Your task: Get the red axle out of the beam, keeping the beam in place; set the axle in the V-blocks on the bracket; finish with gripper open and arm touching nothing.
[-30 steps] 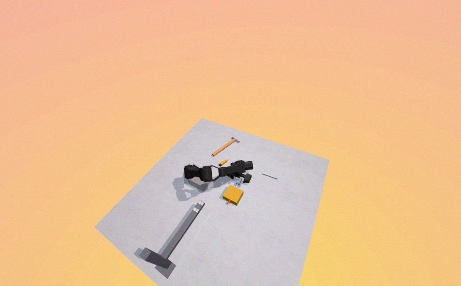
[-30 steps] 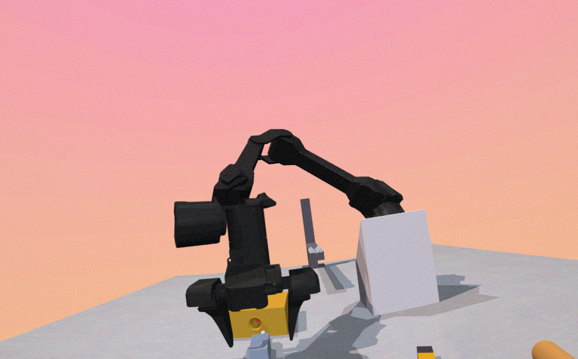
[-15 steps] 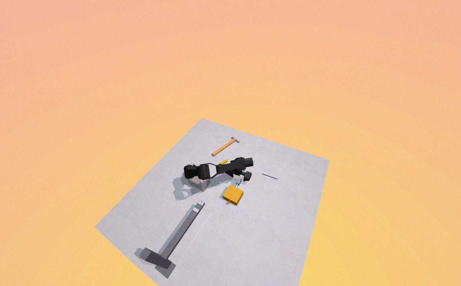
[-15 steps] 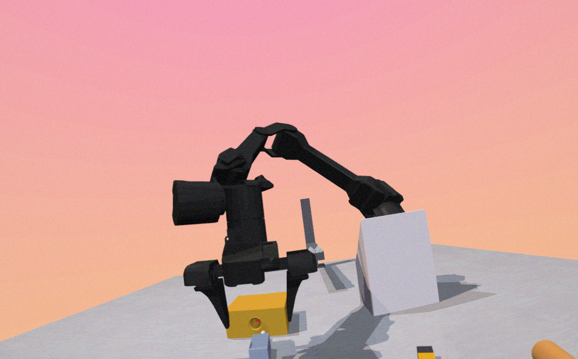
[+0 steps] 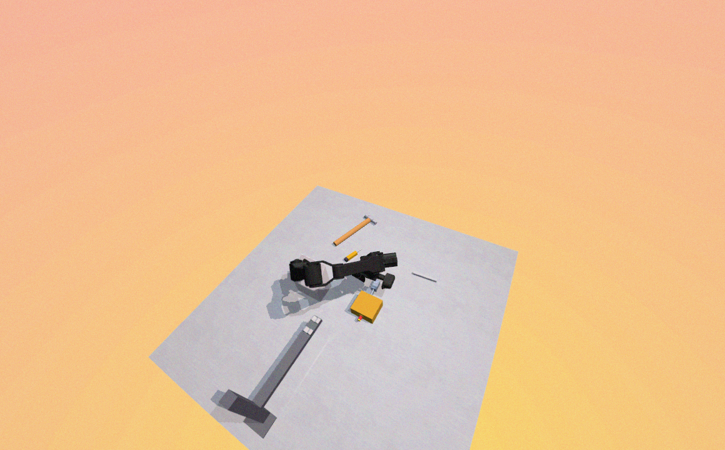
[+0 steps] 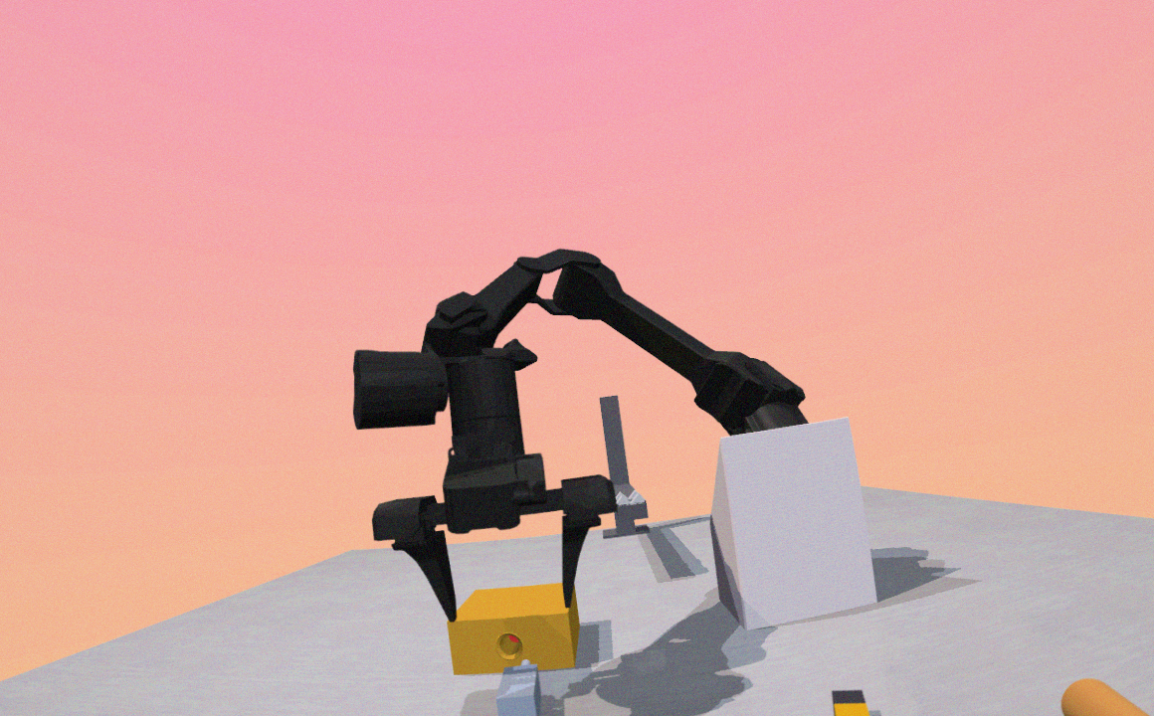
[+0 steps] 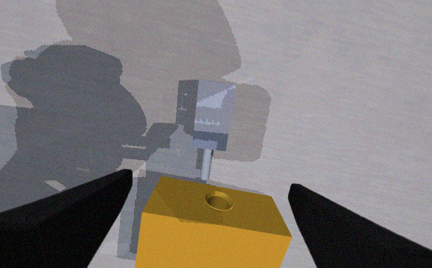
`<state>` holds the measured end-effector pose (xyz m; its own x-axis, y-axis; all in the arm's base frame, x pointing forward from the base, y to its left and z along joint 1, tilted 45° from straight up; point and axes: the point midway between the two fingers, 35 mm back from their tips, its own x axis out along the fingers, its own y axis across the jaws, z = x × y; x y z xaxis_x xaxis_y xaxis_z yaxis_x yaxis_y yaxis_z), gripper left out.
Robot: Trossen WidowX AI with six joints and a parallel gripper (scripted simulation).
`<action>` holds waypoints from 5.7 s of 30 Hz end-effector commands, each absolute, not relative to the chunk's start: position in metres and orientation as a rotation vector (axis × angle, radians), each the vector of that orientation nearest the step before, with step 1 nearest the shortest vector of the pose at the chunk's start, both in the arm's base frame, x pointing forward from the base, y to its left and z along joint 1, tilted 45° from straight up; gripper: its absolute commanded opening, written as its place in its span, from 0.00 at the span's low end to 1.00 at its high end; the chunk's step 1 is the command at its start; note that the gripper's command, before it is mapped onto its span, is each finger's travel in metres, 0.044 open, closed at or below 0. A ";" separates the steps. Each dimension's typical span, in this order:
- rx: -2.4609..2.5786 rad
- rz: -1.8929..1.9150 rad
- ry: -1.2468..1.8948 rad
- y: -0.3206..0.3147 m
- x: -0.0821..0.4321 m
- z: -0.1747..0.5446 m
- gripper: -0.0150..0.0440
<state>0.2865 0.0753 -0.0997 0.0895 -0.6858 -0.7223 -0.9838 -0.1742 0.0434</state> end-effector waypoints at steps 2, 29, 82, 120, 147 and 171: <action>-1.887 0.813 1.627 0.028 0.309 -0.047 1.00; -1.870 0.749 1.648 -0.058 0.312 0.002 1.00; -1.863 0.749 1.647 -0.084 0.315 -0.011 0.25; -1.869 0.746 1.649 -0.128 0.319 0.031 0.25; -1.875 0.742 1.654 -0.153 0.319 0.039 0.25; -1.874 0.743 1.652 -0.133 0.316 0.060 1.00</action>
